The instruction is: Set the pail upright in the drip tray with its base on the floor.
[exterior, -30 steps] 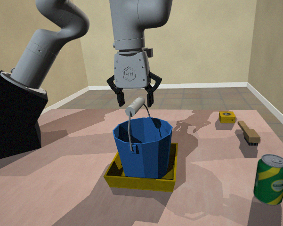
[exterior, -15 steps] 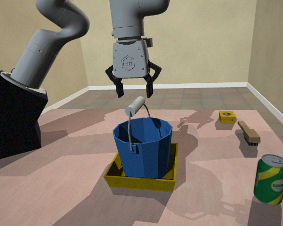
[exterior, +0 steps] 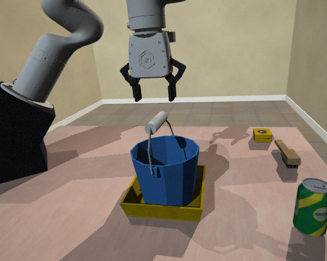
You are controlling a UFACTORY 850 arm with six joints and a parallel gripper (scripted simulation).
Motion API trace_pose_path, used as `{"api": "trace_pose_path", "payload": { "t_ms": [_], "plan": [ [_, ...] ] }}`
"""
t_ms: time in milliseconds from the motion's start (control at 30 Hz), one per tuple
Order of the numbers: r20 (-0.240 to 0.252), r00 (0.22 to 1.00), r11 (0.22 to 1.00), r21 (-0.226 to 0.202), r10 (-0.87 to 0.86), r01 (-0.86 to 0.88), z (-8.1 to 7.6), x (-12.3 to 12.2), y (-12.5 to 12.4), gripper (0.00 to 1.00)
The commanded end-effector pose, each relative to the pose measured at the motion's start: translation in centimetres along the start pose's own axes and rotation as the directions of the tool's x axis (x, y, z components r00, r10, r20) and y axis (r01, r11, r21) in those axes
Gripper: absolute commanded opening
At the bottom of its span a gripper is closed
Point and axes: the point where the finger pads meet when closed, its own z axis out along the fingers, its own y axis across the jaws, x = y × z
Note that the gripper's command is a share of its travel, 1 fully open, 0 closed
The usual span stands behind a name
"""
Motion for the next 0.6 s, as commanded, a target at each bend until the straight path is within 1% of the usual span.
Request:
{"api": "trace_pose_path", "payload": {
  "t_ms": [0, 233, 567],
  "plan": [
    [0.001, 1.0, 1.0, -0.001, 0.0, 0.0, -0.33, -0.02, 0.06, 1.0],
    [0.001, 1.0, 1.0, -0.001, 0.0, 0.0, -0.95, -0.02, 0.06, 1.0],
    [0.001, 1.0, 1.0, -0.001, 0.0, 0.0, -1.07, -0.02, 0.06, 1.0]
  ]
}}
